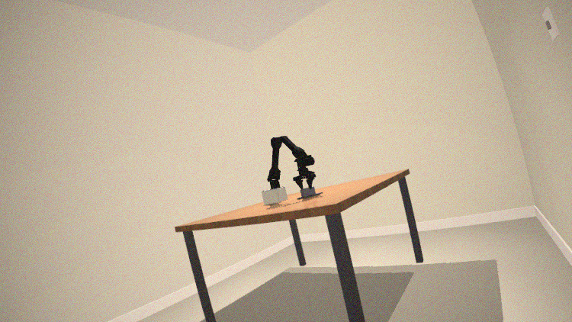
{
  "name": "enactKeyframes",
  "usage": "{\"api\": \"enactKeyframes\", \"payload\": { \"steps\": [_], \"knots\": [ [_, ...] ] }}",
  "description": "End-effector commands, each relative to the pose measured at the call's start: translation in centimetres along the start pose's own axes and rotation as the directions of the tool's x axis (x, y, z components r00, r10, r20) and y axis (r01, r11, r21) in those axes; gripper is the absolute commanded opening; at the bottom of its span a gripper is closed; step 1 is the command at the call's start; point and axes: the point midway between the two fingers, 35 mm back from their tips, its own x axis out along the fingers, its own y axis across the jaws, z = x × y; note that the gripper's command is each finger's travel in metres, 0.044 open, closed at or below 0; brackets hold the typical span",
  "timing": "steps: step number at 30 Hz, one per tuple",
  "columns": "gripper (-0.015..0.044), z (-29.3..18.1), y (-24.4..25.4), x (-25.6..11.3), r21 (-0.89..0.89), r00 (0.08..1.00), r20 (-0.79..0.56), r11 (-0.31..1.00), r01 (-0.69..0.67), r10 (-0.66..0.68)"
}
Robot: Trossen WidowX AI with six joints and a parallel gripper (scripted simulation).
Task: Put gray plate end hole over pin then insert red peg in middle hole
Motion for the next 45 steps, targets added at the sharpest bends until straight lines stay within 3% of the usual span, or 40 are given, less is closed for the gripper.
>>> {"api": "enactKeyframes", "payload": {
  "steps": [1,4,11,17,22,28,36,45],
  "knots": [
    [0.0440,0.0,-0.6,-6.6,-0.005,0.999,0.007,0.999,0.041,-0.040],
    [0.0440,0.0,-0.1,-9.1,-0.005,0.999,0.007,0.999,0.040,-0.040],
    [0.0440,0.1,-0.4,-9.1,0.007,0.999,0.007,0.999,0.040,-0.040],
    [0.0440,3.5,1.4,-9.2,0.407,0.999,0.009,0.913,0.031,-0.038],
    [0.0440,6.5,3.4,-9.2,0.719,0.999,0.013,0.694,0.017,-0.037],
    [0.0440,9.6,6.1,-9.1,0.953,0.999,0.017,0.302,-0.006,-0.036],
    [0.0440,11.9,8.8,-9.0,0.999,0.999,0.018,-0.038,-0.019,-0.033],
    [0.0440,13.5,11.4,-8.8,0.911,0.999,0.018,-0.411,-0.030,-0.031]
  ]
}}
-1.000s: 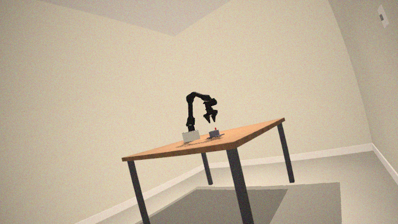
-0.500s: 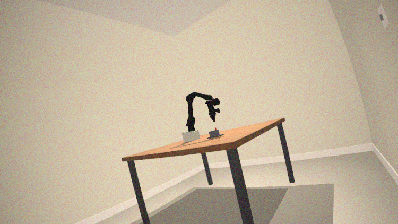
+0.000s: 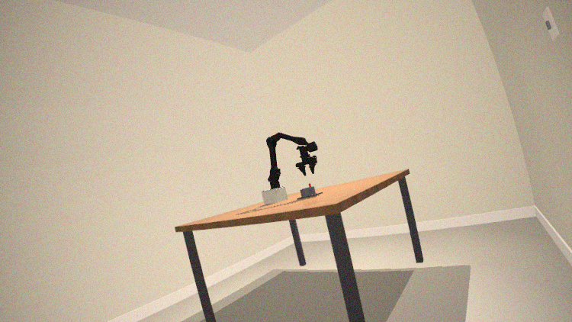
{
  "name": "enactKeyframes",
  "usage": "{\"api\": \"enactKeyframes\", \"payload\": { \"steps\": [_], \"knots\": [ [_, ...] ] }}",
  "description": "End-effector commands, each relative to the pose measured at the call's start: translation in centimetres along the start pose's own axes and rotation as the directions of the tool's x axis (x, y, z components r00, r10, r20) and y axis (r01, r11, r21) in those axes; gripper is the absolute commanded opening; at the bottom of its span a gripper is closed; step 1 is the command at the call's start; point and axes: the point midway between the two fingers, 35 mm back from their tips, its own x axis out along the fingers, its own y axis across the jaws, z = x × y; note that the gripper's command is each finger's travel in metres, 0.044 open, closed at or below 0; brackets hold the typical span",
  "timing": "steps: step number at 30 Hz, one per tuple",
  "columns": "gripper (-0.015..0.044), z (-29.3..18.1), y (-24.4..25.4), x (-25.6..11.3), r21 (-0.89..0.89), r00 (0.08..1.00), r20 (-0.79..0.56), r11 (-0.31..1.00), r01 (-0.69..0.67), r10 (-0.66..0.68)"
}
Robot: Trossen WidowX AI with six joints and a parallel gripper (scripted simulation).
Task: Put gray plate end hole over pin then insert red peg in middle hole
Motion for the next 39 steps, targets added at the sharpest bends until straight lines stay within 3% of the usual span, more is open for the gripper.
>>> {"api": "enactKeyframes", "payload": {
  "steps": [1,10,27,31,39],
  "knots": [
    [0.0440,-4.1,3.8,0.2,0.615,1.000,0.001,0.789,0.003,-0.004],
    [0.0440,-5.9,5.1,0.4,0.850,1.000,0.000,0.526,0.002,-0.004],
    [0.0440,-6.1,5.0,0.4,0.850,1.000,0.000,0.526,0.002,-0.004],
    [0.0440,-6.1,5.0,3.1,0.850,1.000,0.000,0.526,0.002,-0.004],
    [0.0440,-6.1,4.9,4.7,0.850,1.000,0.000,0.526,0.002,-0.004]
  ]
}}
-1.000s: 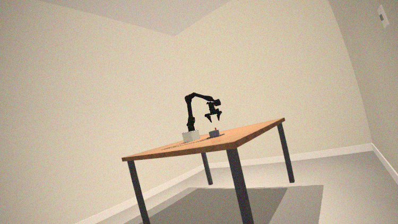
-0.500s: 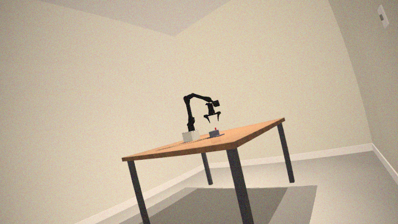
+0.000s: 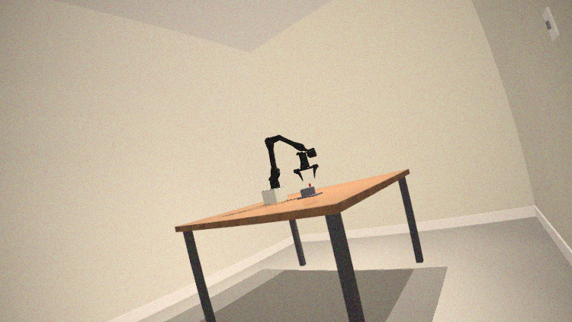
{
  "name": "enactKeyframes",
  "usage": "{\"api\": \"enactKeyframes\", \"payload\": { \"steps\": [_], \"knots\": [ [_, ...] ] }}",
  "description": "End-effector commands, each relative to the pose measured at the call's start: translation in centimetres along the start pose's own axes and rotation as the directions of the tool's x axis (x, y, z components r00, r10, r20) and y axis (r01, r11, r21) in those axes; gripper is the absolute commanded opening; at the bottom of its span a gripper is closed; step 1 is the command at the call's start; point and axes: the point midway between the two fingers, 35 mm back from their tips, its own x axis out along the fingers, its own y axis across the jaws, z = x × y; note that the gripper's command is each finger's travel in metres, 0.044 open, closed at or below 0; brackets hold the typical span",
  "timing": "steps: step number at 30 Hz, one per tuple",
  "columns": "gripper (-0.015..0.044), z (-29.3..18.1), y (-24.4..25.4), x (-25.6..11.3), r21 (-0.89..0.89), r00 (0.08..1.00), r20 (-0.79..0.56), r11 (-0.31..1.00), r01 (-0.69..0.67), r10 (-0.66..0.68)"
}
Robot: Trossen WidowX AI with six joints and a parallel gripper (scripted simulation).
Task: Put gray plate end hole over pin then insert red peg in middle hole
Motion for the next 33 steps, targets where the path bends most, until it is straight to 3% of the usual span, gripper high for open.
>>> {"api": "enactKeyframes", "payload": {
  "steps": [1,33],
  "knots": [
    [0.0440,0.0,-0.2,1.3,0.007,1.000,0.004,1.000,0.008,-0.008],
    [0.0440,0.0,-0.2,5.9,0.007,1.000,0.004,1.000,0.008,-0.008]
  ]
}}
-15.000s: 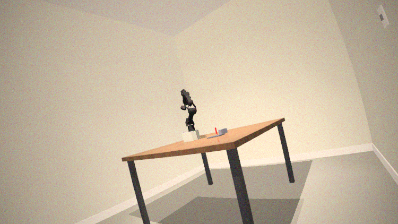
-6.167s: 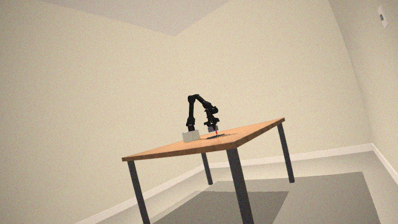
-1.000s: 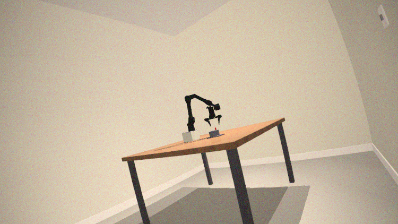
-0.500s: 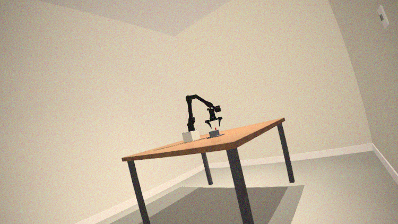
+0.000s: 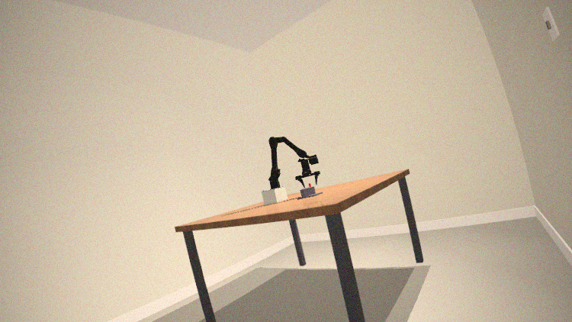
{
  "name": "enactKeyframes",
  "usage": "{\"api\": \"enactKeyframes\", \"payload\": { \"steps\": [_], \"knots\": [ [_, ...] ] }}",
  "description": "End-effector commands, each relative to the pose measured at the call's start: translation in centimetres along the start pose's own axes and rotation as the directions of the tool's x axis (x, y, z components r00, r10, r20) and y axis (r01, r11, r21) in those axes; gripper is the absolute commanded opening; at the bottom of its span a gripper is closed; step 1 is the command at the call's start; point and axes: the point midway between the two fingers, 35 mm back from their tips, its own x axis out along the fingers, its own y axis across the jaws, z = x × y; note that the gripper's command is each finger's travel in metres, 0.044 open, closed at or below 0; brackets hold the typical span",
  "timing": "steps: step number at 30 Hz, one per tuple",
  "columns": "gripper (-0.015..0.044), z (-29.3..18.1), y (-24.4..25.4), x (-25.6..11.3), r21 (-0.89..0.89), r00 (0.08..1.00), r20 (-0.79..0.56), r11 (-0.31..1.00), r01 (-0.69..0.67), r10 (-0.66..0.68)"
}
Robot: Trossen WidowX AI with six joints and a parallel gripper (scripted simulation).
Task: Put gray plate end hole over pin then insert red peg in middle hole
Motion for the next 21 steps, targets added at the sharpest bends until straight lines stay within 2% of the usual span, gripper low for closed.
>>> {"api": "enactKeyframes", "payload": {
  "steps": [1,7,21],
  "knots": [
    [0.0440,0.05,-0.22,0.80,0.006,1.000,0.004,1.000,0.005,-0.005],
    [0.0440,0.04,-0.31,1.51,0.006,1.000,0.004,1.000,0.005,-0.005],
    [0.0072,0.04,-0.31,1.51,0.006,1.000,0.004,1.000,0.005,-0.005]
  ]
}}
